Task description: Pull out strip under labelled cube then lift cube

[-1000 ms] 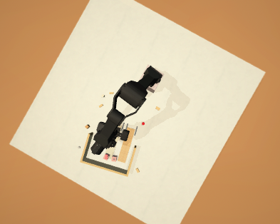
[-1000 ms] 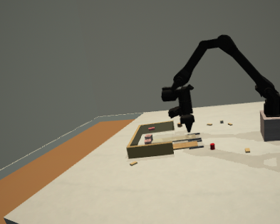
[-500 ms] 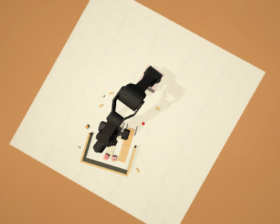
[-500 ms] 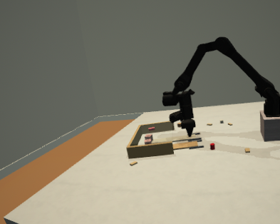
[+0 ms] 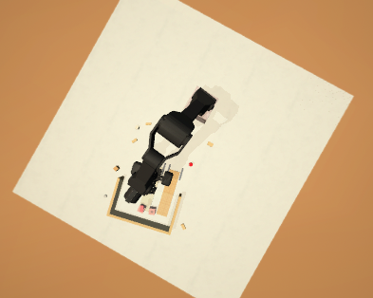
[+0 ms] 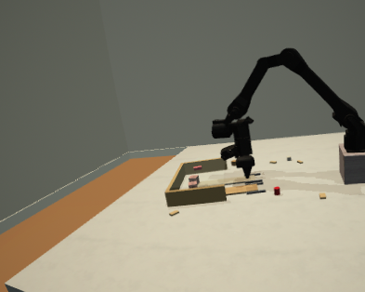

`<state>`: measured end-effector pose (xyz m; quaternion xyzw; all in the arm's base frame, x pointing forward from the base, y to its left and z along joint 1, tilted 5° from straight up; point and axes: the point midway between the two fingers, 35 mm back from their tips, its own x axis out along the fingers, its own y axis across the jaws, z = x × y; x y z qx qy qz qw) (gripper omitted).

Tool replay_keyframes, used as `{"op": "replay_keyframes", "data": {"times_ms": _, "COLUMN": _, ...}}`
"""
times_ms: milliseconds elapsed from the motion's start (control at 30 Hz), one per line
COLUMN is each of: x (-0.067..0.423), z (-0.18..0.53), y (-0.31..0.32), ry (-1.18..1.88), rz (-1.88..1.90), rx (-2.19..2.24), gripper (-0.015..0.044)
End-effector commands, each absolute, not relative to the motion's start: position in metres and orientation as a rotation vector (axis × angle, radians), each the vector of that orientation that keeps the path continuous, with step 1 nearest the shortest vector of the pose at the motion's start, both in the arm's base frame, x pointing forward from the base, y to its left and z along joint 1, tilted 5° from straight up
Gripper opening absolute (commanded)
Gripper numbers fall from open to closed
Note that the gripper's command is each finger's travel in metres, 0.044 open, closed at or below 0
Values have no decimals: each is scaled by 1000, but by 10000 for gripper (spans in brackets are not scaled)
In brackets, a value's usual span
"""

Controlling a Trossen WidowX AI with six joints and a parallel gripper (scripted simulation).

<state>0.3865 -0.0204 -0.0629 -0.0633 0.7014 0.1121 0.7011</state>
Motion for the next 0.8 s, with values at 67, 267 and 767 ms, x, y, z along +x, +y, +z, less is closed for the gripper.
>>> {"op": "replay_keyframes", "data": {"times_ms": 67, "x": 387, "z": -64, "y": -21, "ry": 1562, "rz": 246, "rx": -143, "gripper": 0}}
{"op": "replay_keyframes", "data": {"times_ms": 267, "x": 387, "z": -64, "y": -21, "ry": 1562, "rz": 246, "rx": -143, "gripper": 0}}
{"op": "replay_keyframes", "data": {"times_ms": 767, "x": 387, "z": -66, "y": -21, "ry": 1562, "rz": 246, "rx": -143, "gripper": 0}}
